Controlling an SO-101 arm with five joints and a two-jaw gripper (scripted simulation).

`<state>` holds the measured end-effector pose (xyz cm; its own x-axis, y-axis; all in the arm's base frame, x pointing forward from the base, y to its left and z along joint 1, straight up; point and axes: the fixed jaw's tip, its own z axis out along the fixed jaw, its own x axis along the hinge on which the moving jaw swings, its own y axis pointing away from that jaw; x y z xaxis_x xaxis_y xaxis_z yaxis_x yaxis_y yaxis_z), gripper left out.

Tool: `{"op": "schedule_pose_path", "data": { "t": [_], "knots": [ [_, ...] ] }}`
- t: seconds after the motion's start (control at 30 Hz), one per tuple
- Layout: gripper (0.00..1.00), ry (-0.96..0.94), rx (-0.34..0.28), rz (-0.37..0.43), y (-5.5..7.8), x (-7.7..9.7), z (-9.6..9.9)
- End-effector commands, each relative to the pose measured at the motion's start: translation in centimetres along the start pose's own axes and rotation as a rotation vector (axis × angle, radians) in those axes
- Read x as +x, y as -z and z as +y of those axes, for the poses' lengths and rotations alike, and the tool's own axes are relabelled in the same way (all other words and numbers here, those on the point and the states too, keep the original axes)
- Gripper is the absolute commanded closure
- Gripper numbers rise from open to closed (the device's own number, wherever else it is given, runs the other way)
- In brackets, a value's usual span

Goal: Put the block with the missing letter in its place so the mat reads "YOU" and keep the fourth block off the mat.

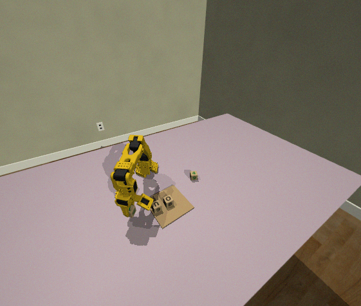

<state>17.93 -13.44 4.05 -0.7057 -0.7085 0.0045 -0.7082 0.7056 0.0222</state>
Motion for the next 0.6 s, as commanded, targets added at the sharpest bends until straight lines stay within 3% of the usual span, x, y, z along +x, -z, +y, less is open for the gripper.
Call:
{"op": "schedule_pose_path", "data": {
  "t": [0.0, 0.2, 0.57],
  "knots": [
    [1.0, 0.0, 0.14, -0.02, 3.6, 0.0, -1.3],
    [1.0, 0.0, 0.14, -0.02, 4.6, 0.0, -1.0],
    [1.0, 0.009, 0.14, -0.021, 4.7, -0.2, -0.9]
  ]
}}
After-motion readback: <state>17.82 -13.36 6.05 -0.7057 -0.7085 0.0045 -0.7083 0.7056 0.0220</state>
